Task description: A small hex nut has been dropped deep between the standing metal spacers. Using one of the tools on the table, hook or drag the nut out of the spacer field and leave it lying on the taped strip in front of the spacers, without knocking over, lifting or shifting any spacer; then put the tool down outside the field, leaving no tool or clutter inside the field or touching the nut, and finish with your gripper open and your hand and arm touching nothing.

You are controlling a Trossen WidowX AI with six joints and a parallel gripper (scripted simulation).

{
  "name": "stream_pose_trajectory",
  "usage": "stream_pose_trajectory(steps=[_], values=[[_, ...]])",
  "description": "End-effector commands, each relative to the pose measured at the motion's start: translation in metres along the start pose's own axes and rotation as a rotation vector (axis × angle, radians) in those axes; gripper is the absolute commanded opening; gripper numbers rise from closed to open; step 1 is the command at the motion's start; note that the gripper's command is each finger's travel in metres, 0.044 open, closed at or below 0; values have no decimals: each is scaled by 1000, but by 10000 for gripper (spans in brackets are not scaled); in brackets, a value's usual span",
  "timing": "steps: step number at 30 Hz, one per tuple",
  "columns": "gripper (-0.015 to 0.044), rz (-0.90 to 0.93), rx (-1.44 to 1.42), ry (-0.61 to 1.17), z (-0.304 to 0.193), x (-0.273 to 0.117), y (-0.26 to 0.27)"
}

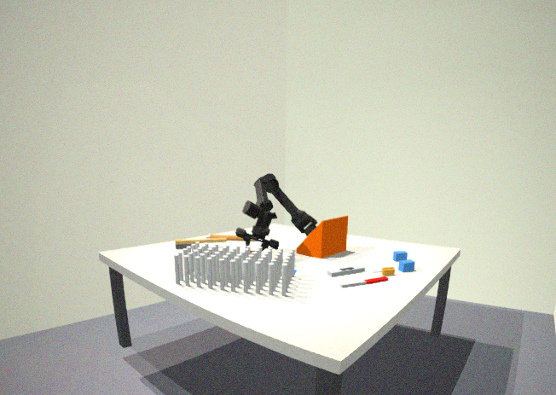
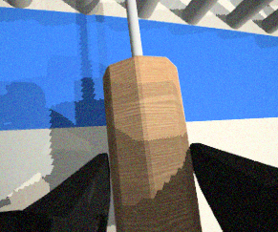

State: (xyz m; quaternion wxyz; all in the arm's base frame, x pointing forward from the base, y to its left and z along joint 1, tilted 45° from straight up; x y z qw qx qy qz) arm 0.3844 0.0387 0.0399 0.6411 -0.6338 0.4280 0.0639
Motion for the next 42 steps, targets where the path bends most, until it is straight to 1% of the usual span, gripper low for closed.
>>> stream_pose_trajectory(steps=[1,31,42], values=[[0,-10,13,-3,4,1,-4],[0,-6,5,-7,0,17,5],[0,-6,5,-6,-4,15,5]])
Point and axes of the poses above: the point midway between the two fingers, 35 mm back from their tips, its own x axis out along the fingers, its own y axis across the jaws, z = x × y, the point moved 1 cm from there along -x, back along the fingers, and after that the axes turned 7 degrees about -x, right-handed, at the moved point
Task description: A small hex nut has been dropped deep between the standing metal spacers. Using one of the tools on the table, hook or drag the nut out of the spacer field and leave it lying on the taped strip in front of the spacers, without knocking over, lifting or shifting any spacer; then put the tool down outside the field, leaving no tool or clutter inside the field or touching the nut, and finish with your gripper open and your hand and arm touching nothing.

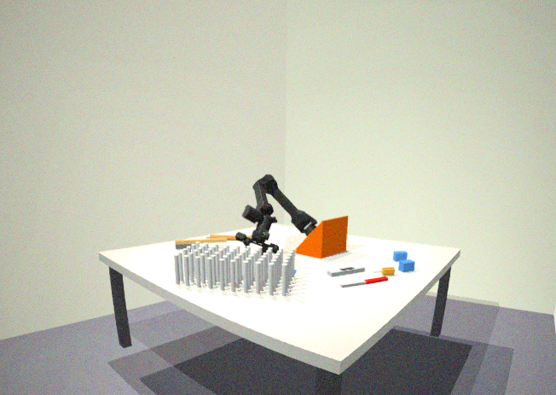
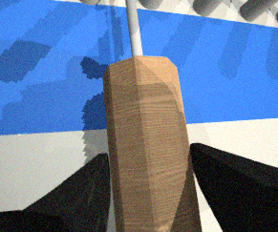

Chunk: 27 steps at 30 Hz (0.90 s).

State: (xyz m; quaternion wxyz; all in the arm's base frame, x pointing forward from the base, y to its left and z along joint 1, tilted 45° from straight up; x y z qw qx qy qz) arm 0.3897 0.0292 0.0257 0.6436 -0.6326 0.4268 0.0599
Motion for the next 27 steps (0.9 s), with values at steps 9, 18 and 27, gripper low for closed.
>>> stream_pose_trajectory(steps=[9,18,27], values=[[0,-1,-2,-7,-6,-4,0],[0,0,-3,-7,-11,-6,0],[0,0,-3,-7,-16,-9,1]])
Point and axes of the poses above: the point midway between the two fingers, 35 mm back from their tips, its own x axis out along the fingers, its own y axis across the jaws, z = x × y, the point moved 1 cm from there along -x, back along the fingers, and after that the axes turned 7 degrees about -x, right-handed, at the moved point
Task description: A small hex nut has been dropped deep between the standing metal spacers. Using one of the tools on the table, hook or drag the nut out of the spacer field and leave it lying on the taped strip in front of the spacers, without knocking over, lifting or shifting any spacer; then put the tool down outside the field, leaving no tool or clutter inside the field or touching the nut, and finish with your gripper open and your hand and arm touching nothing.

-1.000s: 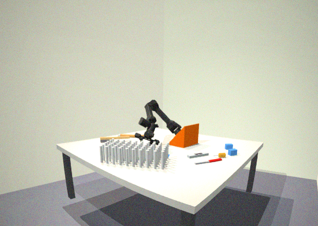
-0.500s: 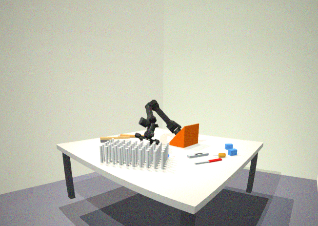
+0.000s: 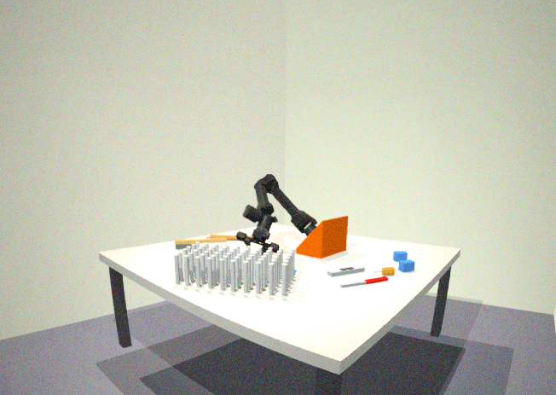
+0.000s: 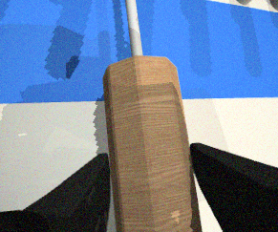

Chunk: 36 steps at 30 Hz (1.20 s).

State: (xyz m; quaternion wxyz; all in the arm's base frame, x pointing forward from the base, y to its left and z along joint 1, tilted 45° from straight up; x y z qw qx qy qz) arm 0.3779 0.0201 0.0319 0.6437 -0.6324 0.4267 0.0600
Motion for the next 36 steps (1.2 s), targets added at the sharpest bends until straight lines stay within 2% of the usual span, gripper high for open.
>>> stream_pose_trajectory(steps=[1,36], values=[[0,0,-3,-6,-2,-2,0],[0,0,-5,-6,-20,-12,3]])
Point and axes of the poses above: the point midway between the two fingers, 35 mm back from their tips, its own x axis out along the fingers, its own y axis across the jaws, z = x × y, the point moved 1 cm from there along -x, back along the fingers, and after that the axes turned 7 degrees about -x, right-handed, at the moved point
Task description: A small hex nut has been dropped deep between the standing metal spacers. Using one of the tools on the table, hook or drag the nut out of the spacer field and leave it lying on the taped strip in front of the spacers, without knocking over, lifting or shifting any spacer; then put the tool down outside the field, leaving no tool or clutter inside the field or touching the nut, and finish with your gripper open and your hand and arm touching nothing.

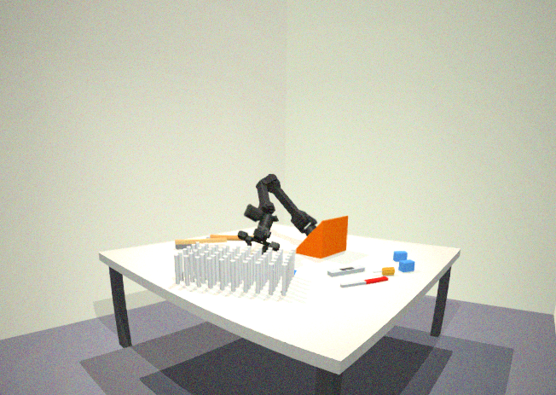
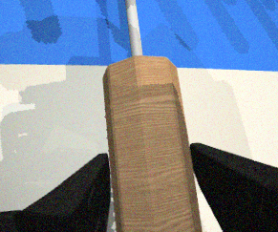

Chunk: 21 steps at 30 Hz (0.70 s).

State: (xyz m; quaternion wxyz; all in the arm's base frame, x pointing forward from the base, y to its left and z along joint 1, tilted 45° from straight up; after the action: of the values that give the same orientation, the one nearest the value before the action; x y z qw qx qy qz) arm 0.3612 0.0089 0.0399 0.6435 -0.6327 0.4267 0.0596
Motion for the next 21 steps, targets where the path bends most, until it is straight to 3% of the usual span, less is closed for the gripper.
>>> stream_pose_trajectory(steps=[1,21], values=[[0,1,-5,-6,-2,-2,1],[0,2,-6,-6,-12,-7,2]])
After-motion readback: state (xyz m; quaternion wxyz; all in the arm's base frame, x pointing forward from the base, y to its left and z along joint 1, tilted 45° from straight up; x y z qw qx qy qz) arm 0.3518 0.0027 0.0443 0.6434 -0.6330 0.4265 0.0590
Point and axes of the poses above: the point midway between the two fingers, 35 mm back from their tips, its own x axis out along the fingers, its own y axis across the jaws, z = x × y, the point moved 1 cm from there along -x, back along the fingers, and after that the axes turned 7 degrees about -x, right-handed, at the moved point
